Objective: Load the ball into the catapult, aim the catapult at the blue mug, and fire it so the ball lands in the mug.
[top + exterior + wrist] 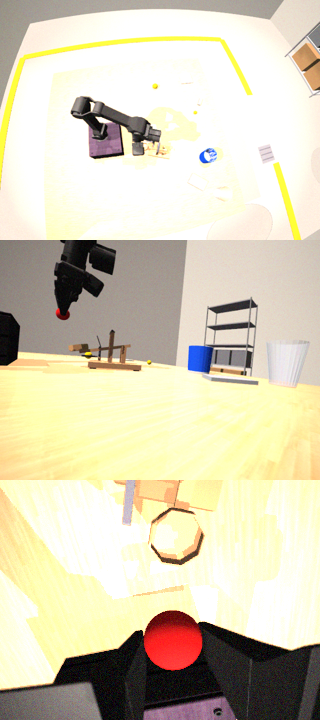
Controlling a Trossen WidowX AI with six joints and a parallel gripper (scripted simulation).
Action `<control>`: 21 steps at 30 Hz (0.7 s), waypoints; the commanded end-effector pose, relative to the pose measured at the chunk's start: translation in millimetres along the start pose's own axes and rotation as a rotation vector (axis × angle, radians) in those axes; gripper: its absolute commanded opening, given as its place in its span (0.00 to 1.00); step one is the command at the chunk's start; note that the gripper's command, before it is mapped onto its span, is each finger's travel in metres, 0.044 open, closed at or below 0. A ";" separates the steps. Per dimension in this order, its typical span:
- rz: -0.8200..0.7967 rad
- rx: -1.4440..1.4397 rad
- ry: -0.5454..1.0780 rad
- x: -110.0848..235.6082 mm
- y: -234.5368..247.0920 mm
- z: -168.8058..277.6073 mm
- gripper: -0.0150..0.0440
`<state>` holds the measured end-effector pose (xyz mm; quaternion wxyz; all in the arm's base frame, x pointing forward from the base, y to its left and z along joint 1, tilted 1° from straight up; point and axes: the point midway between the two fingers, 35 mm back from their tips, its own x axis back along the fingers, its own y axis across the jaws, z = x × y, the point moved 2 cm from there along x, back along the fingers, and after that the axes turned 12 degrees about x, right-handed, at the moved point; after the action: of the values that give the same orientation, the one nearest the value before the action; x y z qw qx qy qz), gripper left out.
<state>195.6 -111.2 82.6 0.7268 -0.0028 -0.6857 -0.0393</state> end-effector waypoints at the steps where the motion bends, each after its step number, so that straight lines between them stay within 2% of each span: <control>1: -0.015 -0.042 0.033 -2.1 -4.3 -7.3 0.25; 21: -0.078 -0.233 0.213 -25.2 -29.0 -41.8 0.25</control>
<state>230.0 -136.7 57.9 0.7809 -0.0467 -0.6082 -0.1343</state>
